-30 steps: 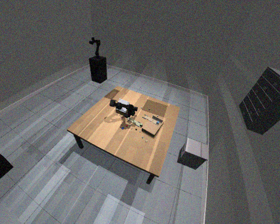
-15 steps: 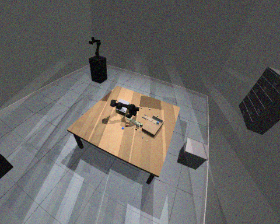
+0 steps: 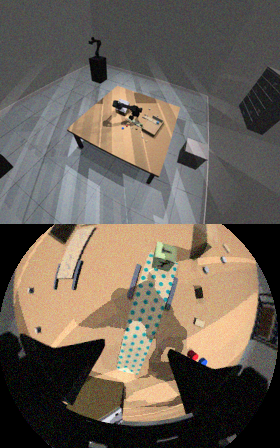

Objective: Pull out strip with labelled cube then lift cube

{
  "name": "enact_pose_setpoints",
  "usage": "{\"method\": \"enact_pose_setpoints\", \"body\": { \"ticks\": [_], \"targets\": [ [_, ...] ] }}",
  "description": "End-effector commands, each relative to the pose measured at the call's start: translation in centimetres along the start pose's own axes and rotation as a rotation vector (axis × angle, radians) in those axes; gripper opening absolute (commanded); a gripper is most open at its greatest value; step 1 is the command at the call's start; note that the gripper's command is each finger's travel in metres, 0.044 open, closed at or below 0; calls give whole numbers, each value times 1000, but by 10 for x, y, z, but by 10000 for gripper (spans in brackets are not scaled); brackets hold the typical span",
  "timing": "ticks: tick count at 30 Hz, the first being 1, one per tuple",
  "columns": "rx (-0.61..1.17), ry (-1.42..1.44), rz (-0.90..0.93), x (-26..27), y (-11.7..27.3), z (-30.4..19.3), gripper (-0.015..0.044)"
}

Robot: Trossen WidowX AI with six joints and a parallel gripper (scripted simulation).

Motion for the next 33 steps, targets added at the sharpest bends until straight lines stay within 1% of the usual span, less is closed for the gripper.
{"method": "enact_pose_setpoints", "body": {
  "ticks": [1, 33],
  "targets": [
    [0, 6, -6, -1, 2, 16, 440],
    [-4, 2, -6, -7, 14, 114, 440]
  ]
}}
Point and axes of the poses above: the point midway between the two fingers, 35 mm back from their tips, its own y axis back along the fingers, its own x axis across the jaws, z = x × y, the point moved 7 cm from there along y, back along the fingers, and after that the axes turned 3 degrees about -y, right-handed, at the moved point
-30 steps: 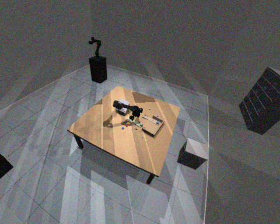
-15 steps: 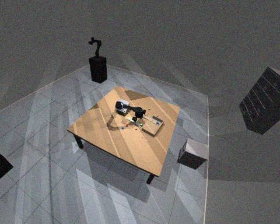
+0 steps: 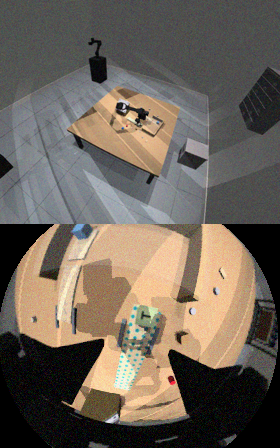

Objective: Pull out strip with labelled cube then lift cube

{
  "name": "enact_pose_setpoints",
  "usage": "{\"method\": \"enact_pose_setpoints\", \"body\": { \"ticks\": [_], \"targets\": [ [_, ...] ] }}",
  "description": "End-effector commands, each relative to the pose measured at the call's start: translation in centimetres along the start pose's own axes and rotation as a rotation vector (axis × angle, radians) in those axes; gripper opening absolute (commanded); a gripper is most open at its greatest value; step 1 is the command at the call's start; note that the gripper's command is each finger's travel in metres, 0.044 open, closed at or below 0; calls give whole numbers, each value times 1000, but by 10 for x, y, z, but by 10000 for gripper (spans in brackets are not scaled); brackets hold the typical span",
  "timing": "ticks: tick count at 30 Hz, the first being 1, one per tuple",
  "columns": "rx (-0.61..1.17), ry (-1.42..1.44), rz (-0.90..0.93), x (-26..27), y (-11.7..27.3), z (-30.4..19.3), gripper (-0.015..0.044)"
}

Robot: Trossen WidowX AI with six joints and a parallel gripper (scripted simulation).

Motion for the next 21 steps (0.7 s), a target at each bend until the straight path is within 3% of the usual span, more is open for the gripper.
{"method": "enact_pose_setpoints", "body": {
  "ticks": [1, 10, 17, 21],
  "targets": [
    [0, 6, -6, -1, 1, 16, 440],
    [-1, 5, -6, -3, 3, 39, 440],
    [-1, 5, -5, -3, -5, 40, 256],
    [-1, 5, -5, -3, -12, 40, 250]
  ]
}}
Point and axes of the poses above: the point midway between the two fingers, 35 mm back from their tips, its own y axis back along the fingers, its own x axis across the jaws, z = x × y, the point moved 7 cm from there along y, back along the fingers, and after that the axes turned 3 degrees about -y, right-handed, at the moved point
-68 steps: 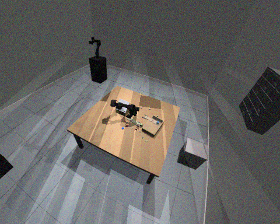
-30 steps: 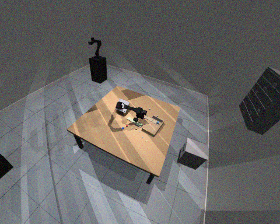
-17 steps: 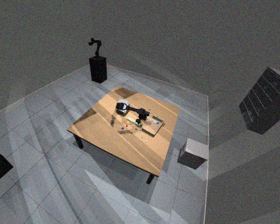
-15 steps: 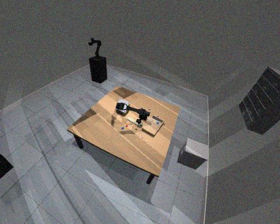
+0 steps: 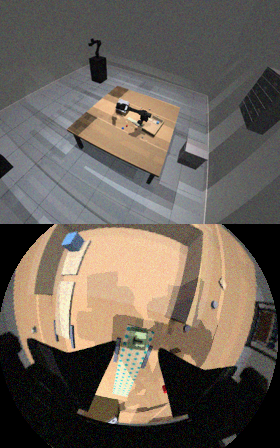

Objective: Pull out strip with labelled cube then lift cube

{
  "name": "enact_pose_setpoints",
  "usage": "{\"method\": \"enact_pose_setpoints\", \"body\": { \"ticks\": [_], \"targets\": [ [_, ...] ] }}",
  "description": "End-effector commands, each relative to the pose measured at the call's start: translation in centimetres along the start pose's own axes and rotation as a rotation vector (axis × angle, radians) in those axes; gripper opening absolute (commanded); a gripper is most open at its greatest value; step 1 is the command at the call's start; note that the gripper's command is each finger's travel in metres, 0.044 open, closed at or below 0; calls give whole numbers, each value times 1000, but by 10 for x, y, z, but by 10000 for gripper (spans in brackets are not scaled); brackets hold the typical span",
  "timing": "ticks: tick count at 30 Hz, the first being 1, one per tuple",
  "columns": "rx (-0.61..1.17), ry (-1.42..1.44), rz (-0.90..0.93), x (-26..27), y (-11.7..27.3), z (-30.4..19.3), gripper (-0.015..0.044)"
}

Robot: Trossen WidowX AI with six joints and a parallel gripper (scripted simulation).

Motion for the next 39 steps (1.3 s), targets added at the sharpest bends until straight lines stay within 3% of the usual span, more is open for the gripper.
{"method": "enact_pose_setpoints", "body": {
  "ticks": [1, 28, 33, 39],
  "targets": [
    [1, 7, -6, 1, -9, 1, 250],
    [1, 7, -8, 0, -47, 0, 250],
    [3, 1, -3, -1, -44, 0, 119],
    [3, 1, -3, -1, -44, 0, 59]
  ]
}}
Point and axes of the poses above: the point midway between the two fingers, 35 mm back from their tips, its own y axis back along the fingers, its own x axis across the jaws, z = x × y, the point moved 7 cm from there along y, back along the fingers, and after that the axes turned 3 degrees about -y, right-handed, at the moved point
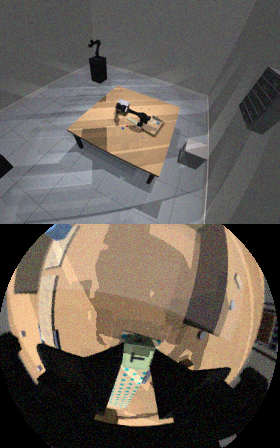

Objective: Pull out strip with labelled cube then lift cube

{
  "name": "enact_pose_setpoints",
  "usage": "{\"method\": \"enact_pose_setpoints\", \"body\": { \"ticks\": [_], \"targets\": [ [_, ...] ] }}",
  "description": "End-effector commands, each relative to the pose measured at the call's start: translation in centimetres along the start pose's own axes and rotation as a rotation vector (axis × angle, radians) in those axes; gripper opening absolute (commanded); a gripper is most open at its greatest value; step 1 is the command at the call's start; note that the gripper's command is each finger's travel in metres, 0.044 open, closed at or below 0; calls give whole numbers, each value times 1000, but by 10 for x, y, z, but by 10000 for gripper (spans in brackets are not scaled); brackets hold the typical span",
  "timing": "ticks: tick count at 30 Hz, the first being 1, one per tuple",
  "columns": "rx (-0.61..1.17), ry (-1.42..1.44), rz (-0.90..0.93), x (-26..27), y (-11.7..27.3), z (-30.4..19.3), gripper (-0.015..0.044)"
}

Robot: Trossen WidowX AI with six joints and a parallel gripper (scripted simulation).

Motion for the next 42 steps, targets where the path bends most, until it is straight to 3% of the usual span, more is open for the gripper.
{"method": "enact_pose_setpoints", "body": {
  "ticks": [1, 3, 16, 38, 42],
  "targets": [
    [0, -1, 1, 0, 0, 0, 33],
    [0, -1, 1, 0, 3, -2, 0],
    [1, 7, -2, 8, 40, -57, 0],
    [3, 10, -2, 13, 42, -108, 0],
    [3, 10, 0, 14, 56, -107, 0]
  ]
}}
Point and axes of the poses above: the point midway between the two fingers, 35 mm back from their tips, its own y axis back along the fingers, its own x axis across the jaws, z = x × y, the point moved 7 cm from there along y, back along the fingers, and after that the axes turned 3 degrees about -y, right-handed, at the moved point
